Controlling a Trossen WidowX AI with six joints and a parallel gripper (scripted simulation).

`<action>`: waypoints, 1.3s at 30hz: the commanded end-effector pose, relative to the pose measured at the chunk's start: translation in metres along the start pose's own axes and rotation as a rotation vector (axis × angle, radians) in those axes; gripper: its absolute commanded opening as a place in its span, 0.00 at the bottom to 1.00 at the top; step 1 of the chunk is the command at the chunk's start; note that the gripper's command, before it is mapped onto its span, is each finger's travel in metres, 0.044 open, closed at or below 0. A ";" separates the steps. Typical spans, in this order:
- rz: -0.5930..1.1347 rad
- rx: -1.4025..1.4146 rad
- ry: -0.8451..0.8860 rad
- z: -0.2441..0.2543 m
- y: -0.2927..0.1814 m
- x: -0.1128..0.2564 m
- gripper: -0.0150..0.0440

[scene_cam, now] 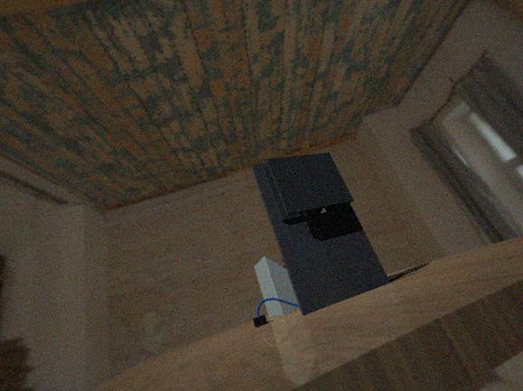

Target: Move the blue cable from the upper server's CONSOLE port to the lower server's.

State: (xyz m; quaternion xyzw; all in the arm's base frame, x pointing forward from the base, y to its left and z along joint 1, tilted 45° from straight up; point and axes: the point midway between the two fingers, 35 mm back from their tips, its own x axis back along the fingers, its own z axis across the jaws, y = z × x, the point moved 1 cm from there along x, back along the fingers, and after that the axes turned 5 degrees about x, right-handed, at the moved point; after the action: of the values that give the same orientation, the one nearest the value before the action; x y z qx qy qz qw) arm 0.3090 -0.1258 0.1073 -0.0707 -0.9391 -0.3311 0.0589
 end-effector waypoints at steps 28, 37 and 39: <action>0.081 -0.010 -0.010 0.017 0.007 -0.005 0.25; 0.085 -0.011 -0.013 0.015 0.009 -0.009 0.25; 0.085 -0.011 -0.013 0.015 0.009 -0.009 0.25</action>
State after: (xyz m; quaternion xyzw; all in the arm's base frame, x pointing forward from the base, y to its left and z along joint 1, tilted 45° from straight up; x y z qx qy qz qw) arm 0.3159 -0.1086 0.0972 -0.1100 -0.9340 -0.3326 0.0703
